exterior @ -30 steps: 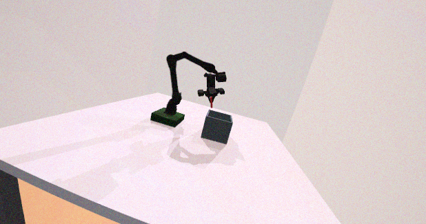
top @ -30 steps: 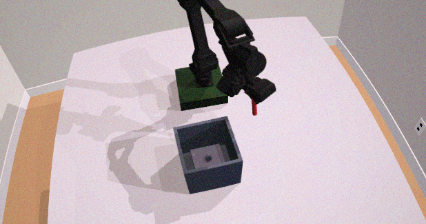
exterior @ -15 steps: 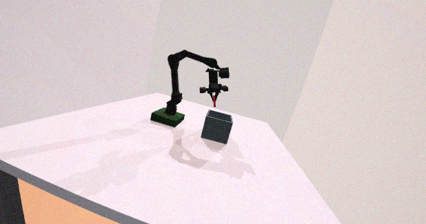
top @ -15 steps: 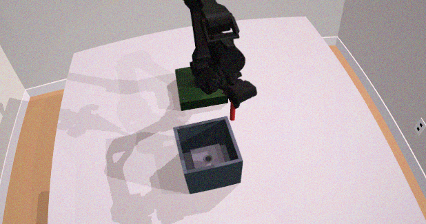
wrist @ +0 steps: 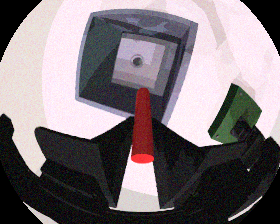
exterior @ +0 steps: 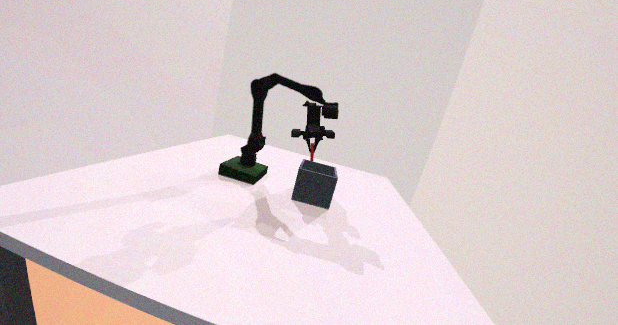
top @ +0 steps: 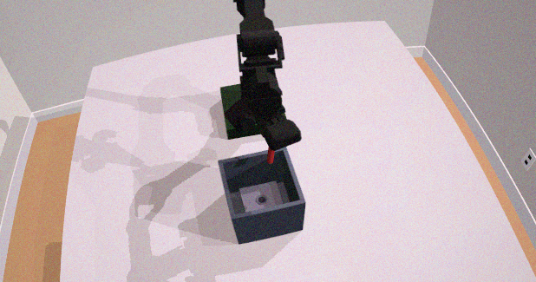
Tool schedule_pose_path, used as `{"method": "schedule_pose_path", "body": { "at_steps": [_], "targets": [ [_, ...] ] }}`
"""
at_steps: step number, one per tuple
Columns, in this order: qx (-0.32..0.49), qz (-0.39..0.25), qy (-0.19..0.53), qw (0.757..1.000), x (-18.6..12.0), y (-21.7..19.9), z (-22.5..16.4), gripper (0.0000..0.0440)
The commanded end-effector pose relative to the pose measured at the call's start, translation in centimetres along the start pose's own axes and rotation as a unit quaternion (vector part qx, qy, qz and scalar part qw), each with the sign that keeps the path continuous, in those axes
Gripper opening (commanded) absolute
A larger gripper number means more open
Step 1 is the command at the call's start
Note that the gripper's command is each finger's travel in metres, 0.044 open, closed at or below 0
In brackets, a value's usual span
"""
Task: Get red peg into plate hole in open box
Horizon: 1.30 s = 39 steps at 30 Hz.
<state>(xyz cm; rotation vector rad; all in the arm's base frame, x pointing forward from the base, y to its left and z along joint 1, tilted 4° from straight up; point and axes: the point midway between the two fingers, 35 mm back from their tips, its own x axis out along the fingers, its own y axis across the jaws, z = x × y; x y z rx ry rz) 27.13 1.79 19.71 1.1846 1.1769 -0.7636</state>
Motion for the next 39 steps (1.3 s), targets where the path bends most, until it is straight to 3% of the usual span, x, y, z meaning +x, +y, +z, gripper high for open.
{"method": "schedule_pose_path", "body": {
  "at_steps": [1, 18, 39],
  "targets": [
    [0.002, -0.004, 0.000, 1.000, 0.1, 0.3, 0.7, 0.0000],
    [0.008, -0.039, 0.015, 0.999, 3.9, 0.8, 4.1, 0.0000],
    [-0.025, -0.049, 0.053, 0.997, 10.0, 1.8, 4.8, 0.0000]
  ]
}}
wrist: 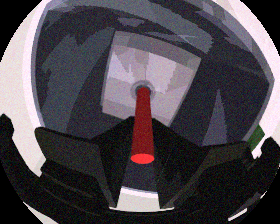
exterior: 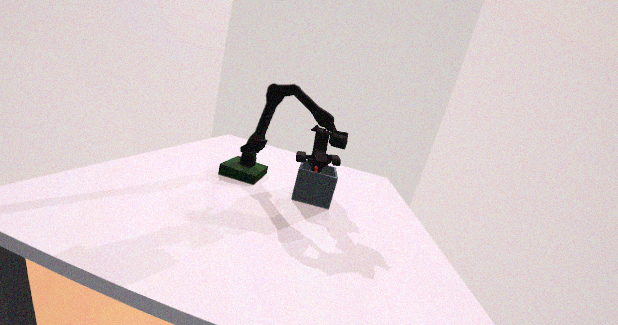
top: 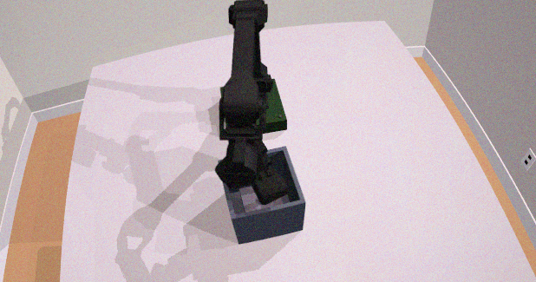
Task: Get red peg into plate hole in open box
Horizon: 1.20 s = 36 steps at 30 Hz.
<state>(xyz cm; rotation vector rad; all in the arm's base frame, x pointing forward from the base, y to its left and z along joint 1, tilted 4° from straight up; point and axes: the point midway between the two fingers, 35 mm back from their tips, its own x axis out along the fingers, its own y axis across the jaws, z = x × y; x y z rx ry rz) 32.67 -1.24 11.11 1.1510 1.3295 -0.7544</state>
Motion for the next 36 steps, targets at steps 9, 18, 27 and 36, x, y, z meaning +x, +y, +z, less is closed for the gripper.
{"method": "schedule_pose_path", "body": {
  "at_steps": [9, 18, 27, 36],
  "targets": [
    [-0.022, -0.017, 0.008, 1.000, 2.3, 0.0, 0.2, 0.0087],
    [-0.021, -0.016, 0.029, 0.999, 1.6, 0.6, 0.3, 0.0109],
    [-0.021, 0.016, 0.053, 0.998, -0.7, 2.1, 0.5, 0.0125],
    [-0.015, 0.054, 0.092, 0.994, -2.6, 3.4, 0.4, 0.0185]
  ]
}}
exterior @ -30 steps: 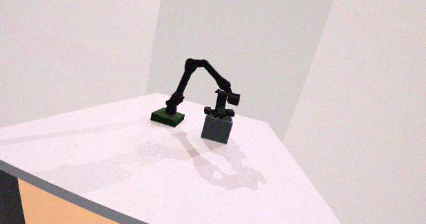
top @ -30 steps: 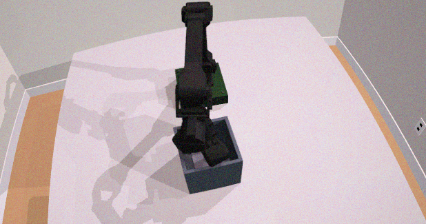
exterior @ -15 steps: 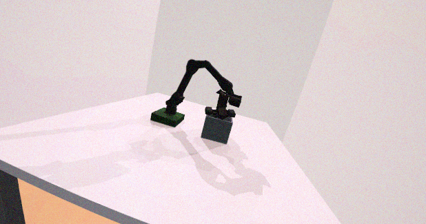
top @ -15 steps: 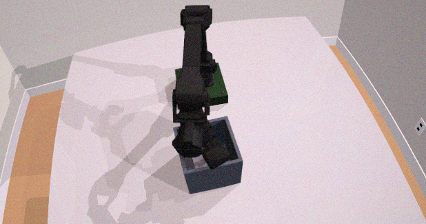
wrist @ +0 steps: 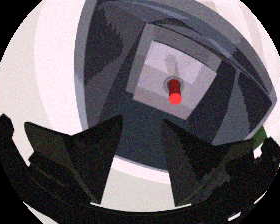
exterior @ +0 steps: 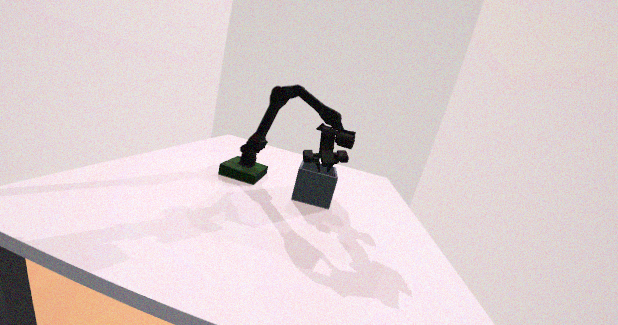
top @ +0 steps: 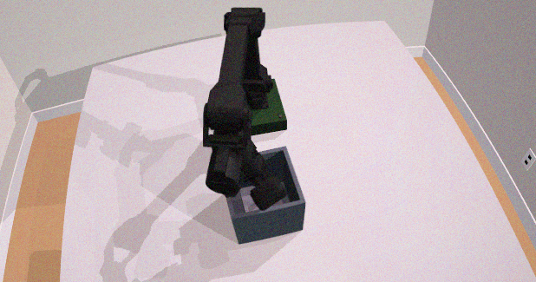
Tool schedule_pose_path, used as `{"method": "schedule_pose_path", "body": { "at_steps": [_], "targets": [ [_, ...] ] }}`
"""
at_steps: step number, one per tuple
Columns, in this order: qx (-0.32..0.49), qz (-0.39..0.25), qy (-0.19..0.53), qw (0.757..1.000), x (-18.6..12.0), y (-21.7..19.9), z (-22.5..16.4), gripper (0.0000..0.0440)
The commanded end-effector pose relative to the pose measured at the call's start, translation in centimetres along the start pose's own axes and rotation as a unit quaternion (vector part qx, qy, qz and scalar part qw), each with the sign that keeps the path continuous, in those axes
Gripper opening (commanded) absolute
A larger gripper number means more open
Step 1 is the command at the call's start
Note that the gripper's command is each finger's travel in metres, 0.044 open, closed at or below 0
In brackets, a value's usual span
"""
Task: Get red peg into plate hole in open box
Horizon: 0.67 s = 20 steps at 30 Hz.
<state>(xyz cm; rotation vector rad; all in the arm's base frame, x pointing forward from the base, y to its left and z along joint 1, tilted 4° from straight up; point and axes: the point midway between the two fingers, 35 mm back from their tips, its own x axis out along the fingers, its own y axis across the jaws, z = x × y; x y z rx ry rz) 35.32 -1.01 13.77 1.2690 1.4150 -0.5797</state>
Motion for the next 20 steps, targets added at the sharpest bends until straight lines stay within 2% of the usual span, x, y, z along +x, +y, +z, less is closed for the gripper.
{"method": "schedule_pose_path", "body": {
  "at_steps": [1, 3, 20],
  "targets": [
    [-0.001, 0.011, 0.010, 1.000, -0.5, 0.5, 0.0, 0.0191],
    [0.000, 0.016, 0.015, 1.000, -0.8, 0.7, 0.0, 0.0202],
    [-0.018, 0.052, 0.041, 0.998, -2.1, 2.4, 1.2, 0.0194]
  ]
}}
